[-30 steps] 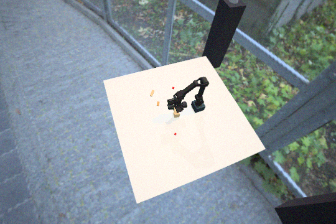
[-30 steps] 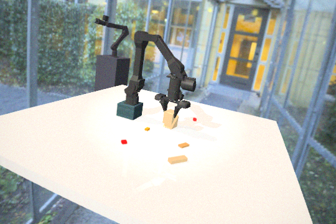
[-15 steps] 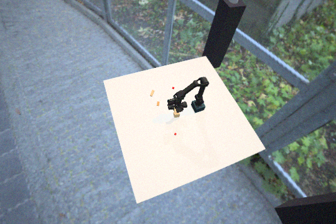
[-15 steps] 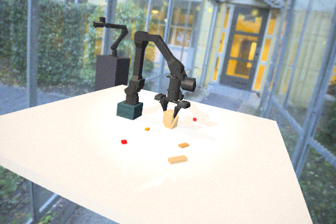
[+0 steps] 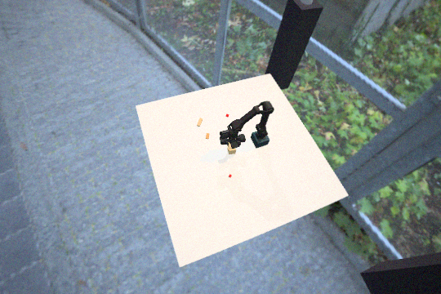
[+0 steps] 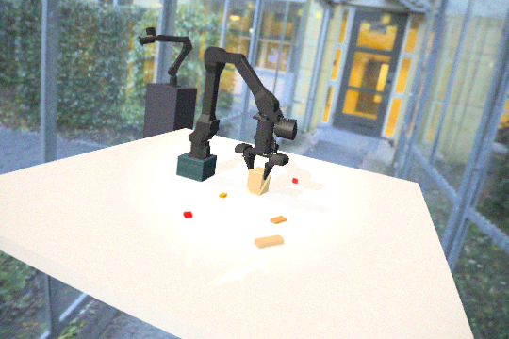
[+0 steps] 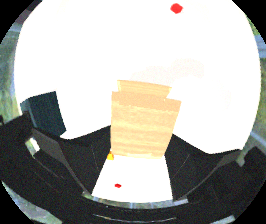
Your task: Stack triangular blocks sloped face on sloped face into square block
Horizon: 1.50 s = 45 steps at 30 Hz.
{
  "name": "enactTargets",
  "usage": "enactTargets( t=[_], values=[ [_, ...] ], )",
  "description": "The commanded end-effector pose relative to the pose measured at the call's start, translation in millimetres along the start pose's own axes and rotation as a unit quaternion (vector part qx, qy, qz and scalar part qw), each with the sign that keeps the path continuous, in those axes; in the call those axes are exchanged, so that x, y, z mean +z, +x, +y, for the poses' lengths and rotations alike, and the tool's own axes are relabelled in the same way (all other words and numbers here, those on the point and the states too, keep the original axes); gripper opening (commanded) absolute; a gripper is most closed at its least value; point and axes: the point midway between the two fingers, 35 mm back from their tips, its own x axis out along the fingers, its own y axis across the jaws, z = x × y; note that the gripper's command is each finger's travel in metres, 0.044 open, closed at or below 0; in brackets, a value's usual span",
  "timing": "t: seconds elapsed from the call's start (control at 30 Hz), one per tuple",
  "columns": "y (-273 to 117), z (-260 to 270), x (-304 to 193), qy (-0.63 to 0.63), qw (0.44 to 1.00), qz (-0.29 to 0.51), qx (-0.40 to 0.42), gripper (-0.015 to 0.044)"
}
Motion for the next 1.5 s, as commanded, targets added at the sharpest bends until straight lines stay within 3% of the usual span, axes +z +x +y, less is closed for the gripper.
enactTargets(
  t=[0.0, 1.47],
  values=[
    [5.2, 2.2, 0.1, 0.002, 1.0, 0.004, 0.005, 0.0],
    [18.6, 2.7, 6.2, 0.002, 1.0, 0.004, 0.005, 0.0]
  ],
)
